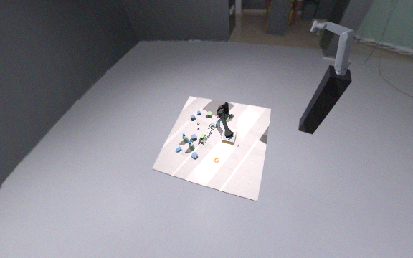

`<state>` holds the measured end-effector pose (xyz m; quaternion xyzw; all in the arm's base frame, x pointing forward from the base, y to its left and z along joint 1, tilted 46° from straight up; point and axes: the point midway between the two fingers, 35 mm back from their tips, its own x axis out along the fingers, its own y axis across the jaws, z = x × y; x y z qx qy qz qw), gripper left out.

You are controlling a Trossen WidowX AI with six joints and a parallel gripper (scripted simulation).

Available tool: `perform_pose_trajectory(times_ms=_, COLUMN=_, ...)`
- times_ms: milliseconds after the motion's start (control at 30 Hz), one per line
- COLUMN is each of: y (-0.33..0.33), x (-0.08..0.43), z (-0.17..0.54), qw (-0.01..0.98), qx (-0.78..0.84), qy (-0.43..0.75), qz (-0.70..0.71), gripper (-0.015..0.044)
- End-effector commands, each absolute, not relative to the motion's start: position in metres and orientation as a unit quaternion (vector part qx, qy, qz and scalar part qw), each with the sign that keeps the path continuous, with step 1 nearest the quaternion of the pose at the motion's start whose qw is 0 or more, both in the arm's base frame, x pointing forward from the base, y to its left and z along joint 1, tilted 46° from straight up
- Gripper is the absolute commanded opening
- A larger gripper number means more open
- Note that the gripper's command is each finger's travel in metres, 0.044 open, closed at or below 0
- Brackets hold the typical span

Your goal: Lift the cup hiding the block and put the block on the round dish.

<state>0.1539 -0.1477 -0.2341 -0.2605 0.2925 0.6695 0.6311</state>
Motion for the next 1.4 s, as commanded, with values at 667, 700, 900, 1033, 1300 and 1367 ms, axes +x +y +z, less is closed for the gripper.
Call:
perform_pose_trajectory(times_ms=667, y=-0.120, x=0.150, z=-0.258, qw=0.631, qx=-0.256, qy=0.290, qz=0.672, gripper=0.0079)
perform_pose_trajectory(times_ms=700, y=-0.120, x=0.150, z=-0.258, qw=0.631, qx=-0.256, qy=0.290, qz=0.672, gripper=0.0105)
perform_pose_trajectory(times_ms=900, y=-0.120, x=0.150, z=-0.258, qw=0.631, qx=-0.256, qy=0.290, qz=0.672, gripper=0.0263)
perform_pose_trajectory(times_ms=1033, y=-0.120, x=0.150, z=-0.258, qw=0.631, qx=-0.256, qy=0.290, qz=0.672, gripper=0.0368)
perform_pose_trajectory(times_ms=1300, y=-0.158, x=0.153, z=-0.219, qw=0.632, qx=-0.255, qy=0.292, qz=0.671, gripper=0.0440)
perform_pose_trajectory(times_ms=1367, y=-0.158, x=0.153, z=-0.219, qw=0.632, qx=-0.255, qy=0.292, qz=0.671, gripper=0.0440)
